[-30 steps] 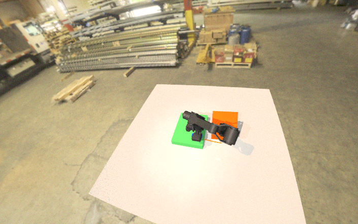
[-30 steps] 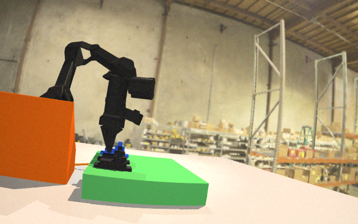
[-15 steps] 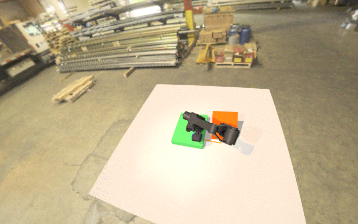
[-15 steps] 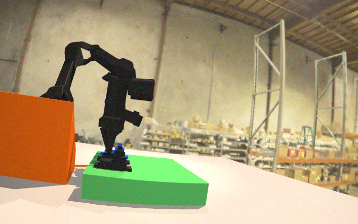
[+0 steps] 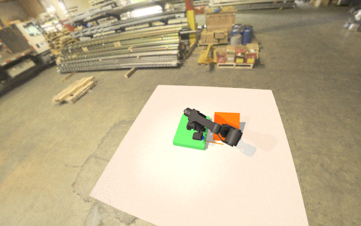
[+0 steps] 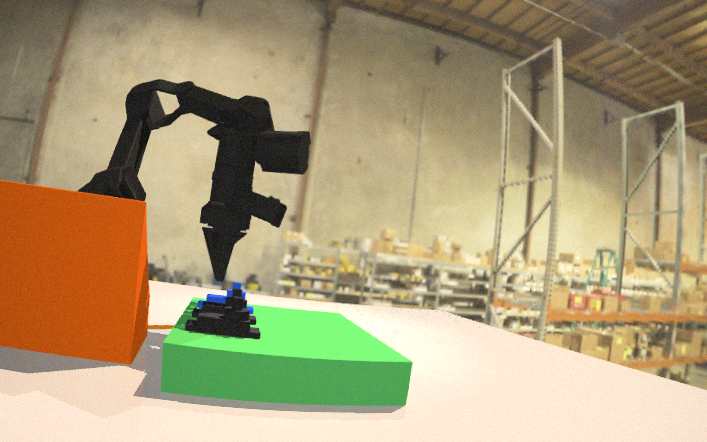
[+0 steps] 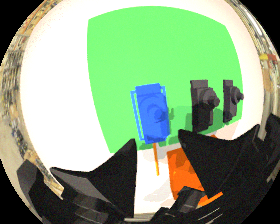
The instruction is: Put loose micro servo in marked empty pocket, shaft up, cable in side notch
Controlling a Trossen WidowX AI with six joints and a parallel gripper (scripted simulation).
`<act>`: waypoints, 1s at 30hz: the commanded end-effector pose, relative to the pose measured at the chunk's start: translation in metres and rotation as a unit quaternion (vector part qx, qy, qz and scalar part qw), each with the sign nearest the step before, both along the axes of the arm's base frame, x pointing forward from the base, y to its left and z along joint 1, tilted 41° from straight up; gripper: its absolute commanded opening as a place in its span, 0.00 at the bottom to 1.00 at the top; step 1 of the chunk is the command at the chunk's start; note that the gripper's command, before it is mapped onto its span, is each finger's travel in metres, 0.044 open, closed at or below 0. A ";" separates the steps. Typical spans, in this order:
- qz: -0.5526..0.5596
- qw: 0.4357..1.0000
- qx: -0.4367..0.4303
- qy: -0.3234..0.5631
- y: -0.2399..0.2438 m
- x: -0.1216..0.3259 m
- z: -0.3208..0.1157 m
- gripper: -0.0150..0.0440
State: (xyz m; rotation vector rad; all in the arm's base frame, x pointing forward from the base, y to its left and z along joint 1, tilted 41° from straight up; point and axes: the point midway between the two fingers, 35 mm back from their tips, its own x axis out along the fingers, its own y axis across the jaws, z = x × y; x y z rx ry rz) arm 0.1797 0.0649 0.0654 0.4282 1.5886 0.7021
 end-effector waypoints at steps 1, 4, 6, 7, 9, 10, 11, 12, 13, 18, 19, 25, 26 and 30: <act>0.000 1.000 0.000 0.001 -0.002 0.013 0.006 0.75; 0.000 1.000 -0.001 0.000 -0.007 0.037 0.017 0.88; 0.001 1.000 -0.001 -0.001 -0.010 0.056 0.025 0.97; 0.001 1.000 -0.001 -0.001 -0.012 0.066 0.029 1.00; 0.001 1.000 -0.001 -0.001 -0.016 0.084 0.036 1.00; 0.002 1.000 -0.002 -0.002 -0.018 0.093 0.039 1.00; 0.002 1.000 -0.002 -0.002 -0.019 0.101 0.042 1.00; 0.002 1.000 -0.002 -0.002 -0.021 0.108 0.044 1.00; 0.002 1.000 -0.002 -0.002 -0.022 0.112 0.046 1.00; 0.000 1.000 -0.002 0.000 -0.023 0.114 0.047 1.00; -0.003 1.000 -0.002 0.003 -0.025 0.114 0.050 1.00; -0.037 0.998 -0.002 0.040 -0.047 0.113 0.074 1.00; -0.037 0.998 -0.002 0.040 -0.047 0.113 0.074 1.00; -0.037 0.998 -0.002 0.040 -0.047 0.113 0.074 1.00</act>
